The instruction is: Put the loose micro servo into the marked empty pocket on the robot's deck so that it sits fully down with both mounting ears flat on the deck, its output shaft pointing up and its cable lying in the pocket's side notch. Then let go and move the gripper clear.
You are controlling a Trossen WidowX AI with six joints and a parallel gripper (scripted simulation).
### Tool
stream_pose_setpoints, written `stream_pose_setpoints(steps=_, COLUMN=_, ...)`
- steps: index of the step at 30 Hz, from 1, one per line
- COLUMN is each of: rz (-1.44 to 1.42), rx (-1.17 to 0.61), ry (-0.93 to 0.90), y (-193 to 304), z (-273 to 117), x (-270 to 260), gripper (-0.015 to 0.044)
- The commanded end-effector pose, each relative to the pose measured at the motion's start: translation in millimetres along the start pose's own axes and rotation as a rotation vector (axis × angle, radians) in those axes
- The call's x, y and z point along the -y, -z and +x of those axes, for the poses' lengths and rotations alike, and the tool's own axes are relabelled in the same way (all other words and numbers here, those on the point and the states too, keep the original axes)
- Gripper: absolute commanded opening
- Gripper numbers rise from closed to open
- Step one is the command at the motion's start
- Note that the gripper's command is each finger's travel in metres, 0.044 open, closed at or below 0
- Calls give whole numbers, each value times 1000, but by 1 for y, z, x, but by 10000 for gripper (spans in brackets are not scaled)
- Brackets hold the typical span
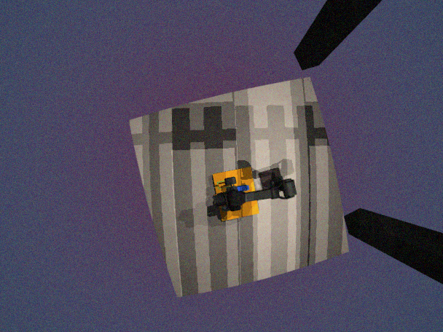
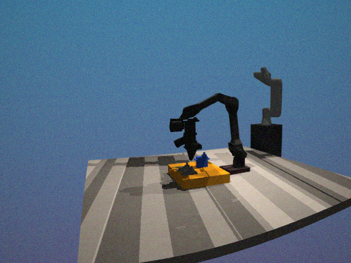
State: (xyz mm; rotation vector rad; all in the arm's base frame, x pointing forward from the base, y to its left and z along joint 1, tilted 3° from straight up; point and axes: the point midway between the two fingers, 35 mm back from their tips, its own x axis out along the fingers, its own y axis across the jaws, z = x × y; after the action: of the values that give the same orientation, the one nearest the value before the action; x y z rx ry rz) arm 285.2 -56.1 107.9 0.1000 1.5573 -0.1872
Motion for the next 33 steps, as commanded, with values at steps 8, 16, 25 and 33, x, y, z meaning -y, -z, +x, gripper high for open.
stream_pose_setpoints(steps=8, rz=235, rx=3, ry=-3, y=46, z=-45, x=8, gripper=289)
stream_pose_setpoints(steps=16, rz=253, rx=3, ry=-3, y=50, z=-39, x=9, gripper=440)
stream_pose_setpoints(steps=25, rz=253, rx=3, ry=-3, y=50, z=-21, x=9, gripper=440)
stream_pose_setpoints(steps=33, rz=253, rx=3, ry=-3, y=50, z=-10, x=9, gripper=440)
